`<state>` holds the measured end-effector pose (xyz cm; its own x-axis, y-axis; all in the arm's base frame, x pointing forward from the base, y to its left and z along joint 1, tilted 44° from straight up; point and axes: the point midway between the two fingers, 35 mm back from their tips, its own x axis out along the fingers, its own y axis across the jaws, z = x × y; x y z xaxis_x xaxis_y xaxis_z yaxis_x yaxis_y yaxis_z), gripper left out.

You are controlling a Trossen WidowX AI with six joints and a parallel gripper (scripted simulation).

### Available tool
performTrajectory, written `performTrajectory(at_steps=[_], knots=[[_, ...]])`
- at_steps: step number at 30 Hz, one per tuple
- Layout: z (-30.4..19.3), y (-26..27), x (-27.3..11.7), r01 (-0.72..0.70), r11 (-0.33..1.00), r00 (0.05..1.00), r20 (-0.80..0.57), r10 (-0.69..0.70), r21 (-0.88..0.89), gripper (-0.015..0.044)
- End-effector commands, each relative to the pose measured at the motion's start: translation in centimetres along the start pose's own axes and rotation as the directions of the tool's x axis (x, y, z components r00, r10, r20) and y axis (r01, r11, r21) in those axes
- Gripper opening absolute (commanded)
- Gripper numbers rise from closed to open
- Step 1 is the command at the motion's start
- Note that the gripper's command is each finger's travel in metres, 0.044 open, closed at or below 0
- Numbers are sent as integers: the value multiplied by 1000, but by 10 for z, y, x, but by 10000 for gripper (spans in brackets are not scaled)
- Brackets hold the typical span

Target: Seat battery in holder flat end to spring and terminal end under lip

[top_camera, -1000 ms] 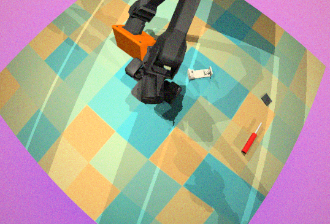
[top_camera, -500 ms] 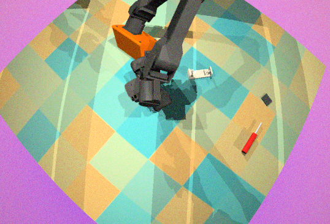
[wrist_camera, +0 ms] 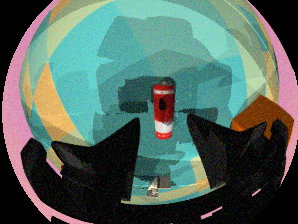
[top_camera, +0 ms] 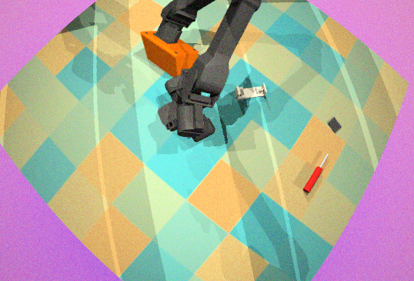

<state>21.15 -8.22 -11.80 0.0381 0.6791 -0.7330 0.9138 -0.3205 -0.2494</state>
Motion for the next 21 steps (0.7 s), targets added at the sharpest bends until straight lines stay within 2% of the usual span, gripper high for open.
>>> performTrajectory(at_steps=[1,16,21], knots=[[0,-2,8,4,1000,1000,-8,-4,10,238],[-1,-3,30,5,1000,1000,-10,-5,10,238],[-1,-3,30,5,1000,1000,-10,-5,10,106]])
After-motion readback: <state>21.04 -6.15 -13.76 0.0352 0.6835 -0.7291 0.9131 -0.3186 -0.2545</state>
